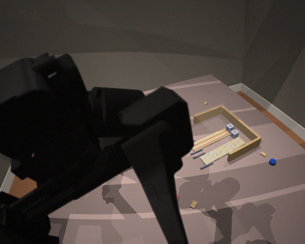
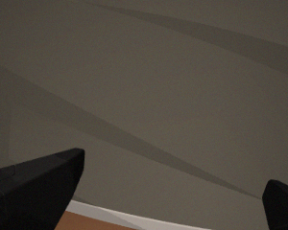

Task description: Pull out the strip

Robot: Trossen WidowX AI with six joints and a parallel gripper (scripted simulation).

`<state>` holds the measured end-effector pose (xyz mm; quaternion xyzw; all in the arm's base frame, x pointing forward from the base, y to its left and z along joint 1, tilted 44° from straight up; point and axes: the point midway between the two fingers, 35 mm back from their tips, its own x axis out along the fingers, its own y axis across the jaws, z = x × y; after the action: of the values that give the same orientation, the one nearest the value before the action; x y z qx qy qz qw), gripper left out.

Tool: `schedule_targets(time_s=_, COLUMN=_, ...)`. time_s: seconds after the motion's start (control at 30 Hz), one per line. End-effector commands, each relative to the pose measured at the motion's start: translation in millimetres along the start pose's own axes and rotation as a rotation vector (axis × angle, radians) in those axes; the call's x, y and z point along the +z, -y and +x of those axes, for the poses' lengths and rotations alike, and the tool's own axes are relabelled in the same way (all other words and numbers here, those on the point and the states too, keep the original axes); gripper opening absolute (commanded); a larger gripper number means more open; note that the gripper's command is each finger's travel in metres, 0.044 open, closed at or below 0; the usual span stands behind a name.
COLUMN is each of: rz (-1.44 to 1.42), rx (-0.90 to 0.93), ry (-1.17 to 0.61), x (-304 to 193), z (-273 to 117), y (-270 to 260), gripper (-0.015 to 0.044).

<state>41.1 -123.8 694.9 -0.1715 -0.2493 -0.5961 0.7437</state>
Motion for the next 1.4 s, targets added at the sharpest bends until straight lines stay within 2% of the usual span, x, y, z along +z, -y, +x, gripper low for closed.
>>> schedule_targets(time_s=0.0, rz=-0.003, rx=-0.004, ry=0.005, x=1, z=0, y=2, gripper=0.04)
schedule_targets(time_s=0.17, rz=-0.102, rx=-0.118, ry=0.133, x=25, z=-18, y=45, gripper=0.04)
schedule_targets(time_s=0.33, rz=-0.24, rx=-0.265, ry=0.28, x=56, z=-52, y=88, gripper=0.04)
schedule_targets(time_s=0.7, rz=-0.62, rx=-0.642, ry=0.579, x=121, z=-165, y=136, gripper=0.04)
schedule_targets(time_s=1.0, rz=-0.986, rx=-1.019, ry=0.793, x=156, z=-282, y=117, gripper=0.04)
schedule_targets(time_s=1.37, rz=-1.346, rx=-1.415, ry=0.949, x=164, z=-389, y=48, gripper=0.04)
